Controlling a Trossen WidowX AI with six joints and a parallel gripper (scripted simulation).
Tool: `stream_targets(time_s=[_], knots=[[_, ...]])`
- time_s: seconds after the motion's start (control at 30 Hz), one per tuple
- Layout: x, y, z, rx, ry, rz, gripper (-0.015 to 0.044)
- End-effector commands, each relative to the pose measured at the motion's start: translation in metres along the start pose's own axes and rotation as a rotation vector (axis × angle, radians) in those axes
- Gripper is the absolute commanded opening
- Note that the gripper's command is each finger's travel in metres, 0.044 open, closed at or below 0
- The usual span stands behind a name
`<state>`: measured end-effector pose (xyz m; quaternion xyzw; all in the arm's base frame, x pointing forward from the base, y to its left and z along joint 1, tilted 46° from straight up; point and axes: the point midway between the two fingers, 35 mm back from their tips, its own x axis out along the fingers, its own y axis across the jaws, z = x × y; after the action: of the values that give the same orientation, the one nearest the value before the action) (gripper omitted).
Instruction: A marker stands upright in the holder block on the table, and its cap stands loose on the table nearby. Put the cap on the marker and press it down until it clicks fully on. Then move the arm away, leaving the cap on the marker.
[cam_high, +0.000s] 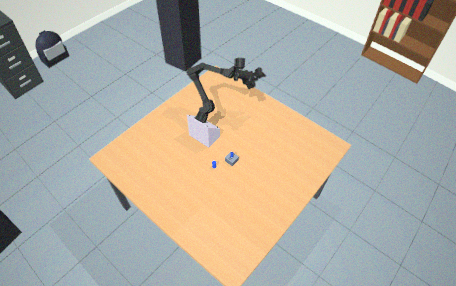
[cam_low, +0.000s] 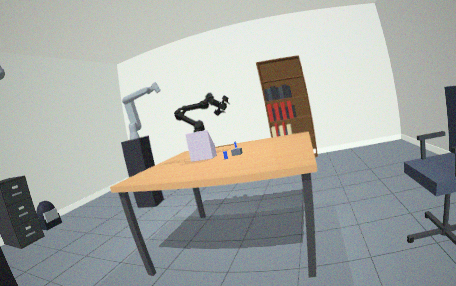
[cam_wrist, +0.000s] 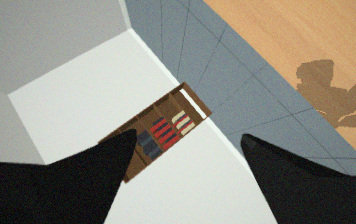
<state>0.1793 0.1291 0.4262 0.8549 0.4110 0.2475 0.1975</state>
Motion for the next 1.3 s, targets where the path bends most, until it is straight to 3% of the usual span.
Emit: stream_targets(time_s=[0.0,0.17,0.47,0.67,0.97,1.27], knots=[[0.001,0.001,0.002,-0.007,-0.008,0.002,0.0374],[0.01,0.034,0.071,-0.187,-0.215,0.037,0.0242],[-0.014,0.076,0.199,-0.503,-0.582,-0.042,0.0238],[-0.05,0.082,0.281,-0.657,-0.765,-0.238,0.0238],[-0.116,0.058,0.374,-0.752,-0.861,-0.592,0.0238],[-0.187,0.015,0.441,-0.846,-0.756,-0.949,0.0238]])
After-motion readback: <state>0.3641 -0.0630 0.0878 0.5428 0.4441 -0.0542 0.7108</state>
